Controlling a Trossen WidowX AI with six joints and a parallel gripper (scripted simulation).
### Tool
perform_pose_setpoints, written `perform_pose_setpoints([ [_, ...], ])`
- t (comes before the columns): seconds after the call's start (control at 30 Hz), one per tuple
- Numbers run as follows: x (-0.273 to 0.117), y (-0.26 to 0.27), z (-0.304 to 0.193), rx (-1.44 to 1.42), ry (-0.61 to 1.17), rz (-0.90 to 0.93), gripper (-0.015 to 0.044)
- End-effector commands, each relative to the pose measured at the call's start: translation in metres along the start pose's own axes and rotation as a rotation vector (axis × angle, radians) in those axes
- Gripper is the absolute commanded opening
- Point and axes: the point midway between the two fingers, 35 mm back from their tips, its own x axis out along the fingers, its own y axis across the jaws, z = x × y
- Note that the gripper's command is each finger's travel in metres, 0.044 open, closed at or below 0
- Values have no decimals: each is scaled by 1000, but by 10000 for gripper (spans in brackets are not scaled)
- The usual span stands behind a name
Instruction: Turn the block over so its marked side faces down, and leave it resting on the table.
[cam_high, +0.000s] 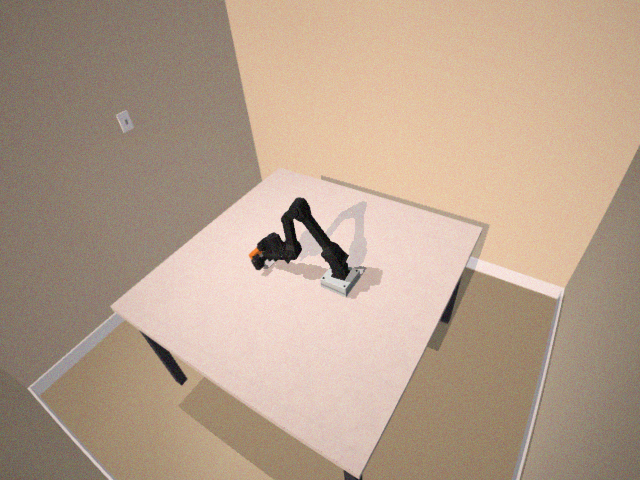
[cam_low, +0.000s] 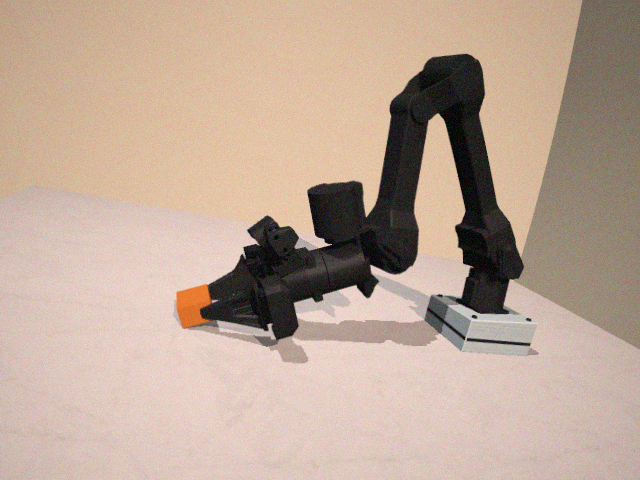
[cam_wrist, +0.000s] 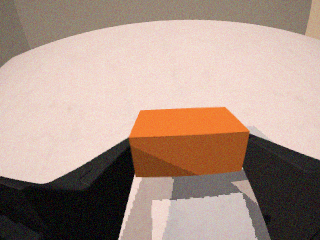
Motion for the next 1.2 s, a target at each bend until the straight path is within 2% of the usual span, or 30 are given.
perform_pose_setpoints([
  [0.0, -7, -2, -4, -7, -35, -8, 0],
  [0.6, -8, -2, -1, -7, -65, -8, 0],
  [1.17, -8, -2, -1, -7, -65, -8, 440],
])
